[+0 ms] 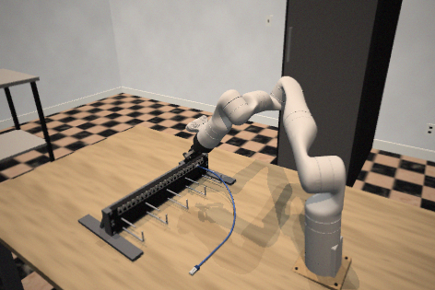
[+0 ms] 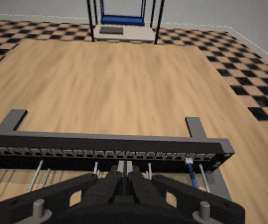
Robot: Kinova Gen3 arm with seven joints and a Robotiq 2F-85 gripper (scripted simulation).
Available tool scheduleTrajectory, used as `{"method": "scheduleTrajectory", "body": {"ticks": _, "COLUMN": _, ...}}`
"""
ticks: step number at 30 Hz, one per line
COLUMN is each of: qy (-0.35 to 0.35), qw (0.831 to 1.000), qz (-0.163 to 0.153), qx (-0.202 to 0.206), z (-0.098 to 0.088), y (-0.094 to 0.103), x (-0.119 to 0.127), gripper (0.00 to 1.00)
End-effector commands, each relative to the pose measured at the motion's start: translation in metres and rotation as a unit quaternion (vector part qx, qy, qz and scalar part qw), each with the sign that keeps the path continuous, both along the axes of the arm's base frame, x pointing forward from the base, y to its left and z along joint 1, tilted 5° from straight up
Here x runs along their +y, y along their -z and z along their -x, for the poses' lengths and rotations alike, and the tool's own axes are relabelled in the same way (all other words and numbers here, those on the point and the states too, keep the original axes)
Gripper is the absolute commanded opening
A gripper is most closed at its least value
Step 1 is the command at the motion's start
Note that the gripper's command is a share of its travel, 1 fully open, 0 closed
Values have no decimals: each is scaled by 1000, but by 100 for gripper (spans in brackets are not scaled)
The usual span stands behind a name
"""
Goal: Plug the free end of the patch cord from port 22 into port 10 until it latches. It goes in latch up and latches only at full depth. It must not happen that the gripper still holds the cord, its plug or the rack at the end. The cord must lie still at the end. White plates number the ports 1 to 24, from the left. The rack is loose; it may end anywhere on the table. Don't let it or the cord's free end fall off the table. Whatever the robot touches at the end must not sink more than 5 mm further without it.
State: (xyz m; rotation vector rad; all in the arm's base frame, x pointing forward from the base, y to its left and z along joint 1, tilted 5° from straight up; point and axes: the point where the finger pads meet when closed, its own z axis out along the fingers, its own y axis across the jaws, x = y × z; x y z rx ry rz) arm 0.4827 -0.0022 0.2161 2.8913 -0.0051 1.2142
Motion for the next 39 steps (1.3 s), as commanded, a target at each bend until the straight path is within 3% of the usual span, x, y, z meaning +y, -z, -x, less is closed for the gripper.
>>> {"method": "scheduleTrajectory", "body": {"ticks": 1, "qy": -5, "qw": 1000, "qz": -3, "qx": 2, "z": -7, "y": 7, "x": 4, "gripper": 0}}
{"method": "scheduleTrajectory", "body": {"ticks": 21, "qy": -5, "qw": 1000, "qz": -3, "qx": 2, "z": -29, "y": 29, "x": 4, "gripper": 0}}
{"method": "scheduleTrajectory", "body": {"ticks": 39, "qy": -5, "qw": 1000, "qz": -3, "qx": 2, "z": -36, "y": 36, "x": 4, "gripper": 0}}
